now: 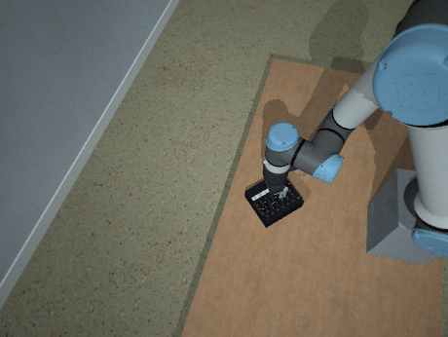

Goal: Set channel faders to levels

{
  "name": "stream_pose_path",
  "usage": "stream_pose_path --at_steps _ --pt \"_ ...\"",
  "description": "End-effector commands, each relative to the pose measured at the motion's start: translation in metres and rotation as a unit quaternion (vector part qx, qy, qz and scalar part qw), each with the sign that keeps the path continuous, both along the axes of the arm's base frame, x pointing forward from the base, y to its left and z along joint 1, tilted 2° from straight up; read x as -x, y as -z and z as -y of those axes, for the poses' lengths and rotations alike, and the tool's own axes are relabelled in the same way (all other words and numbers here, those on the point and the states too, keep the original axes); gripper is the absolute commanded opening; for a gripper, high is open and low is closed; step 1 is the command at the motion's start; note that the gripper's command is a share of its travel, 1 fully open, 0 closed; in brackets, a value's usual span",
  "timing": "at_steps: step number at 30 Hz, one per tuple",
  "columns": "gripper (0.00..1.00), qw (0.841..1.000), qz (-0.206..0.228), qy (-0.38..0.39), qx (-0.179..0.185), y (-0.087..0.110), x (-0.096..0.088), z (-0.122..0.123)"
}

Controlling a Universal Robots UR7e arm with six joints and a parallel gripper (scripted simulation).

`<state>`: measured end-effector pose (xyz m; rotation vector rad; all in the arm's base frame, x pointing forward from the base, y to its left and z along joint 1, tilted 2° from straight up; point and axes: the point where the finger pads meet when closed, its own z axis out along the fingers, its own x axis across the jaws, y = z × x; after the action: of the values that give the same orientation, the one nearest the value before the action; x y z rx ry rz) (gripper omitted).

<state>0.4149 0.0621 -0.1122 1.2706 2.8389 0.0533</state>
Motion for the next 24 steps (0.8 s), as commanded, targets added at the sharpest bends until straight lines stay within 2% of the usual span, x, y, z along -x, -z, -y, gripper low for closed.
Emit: stream_pose_path --at_steps 1,7,11,16,18,24 --pt "1.0 0.999 0.0 0.052 0.002 0.003 0.0 -0.002" --pt "1.0 0.983 -0.002 0.183 -0.003 0.012 -0.001 -0.009" --pt "1.0 0.964 -0.004 0.266 -0.007 0.018 -0.002 -0.014" --pt "1.0 0.932 -0.005 0.361 -0.011 0.025 -0.004 -0.021" --pt "1.0 0.932 -0.005 0.361 -0.011 0.025 -0.004 -0.021" --pt "1.0 0.889 -0.006 0.457 -0.015 0.032 -0.007 -0.027"
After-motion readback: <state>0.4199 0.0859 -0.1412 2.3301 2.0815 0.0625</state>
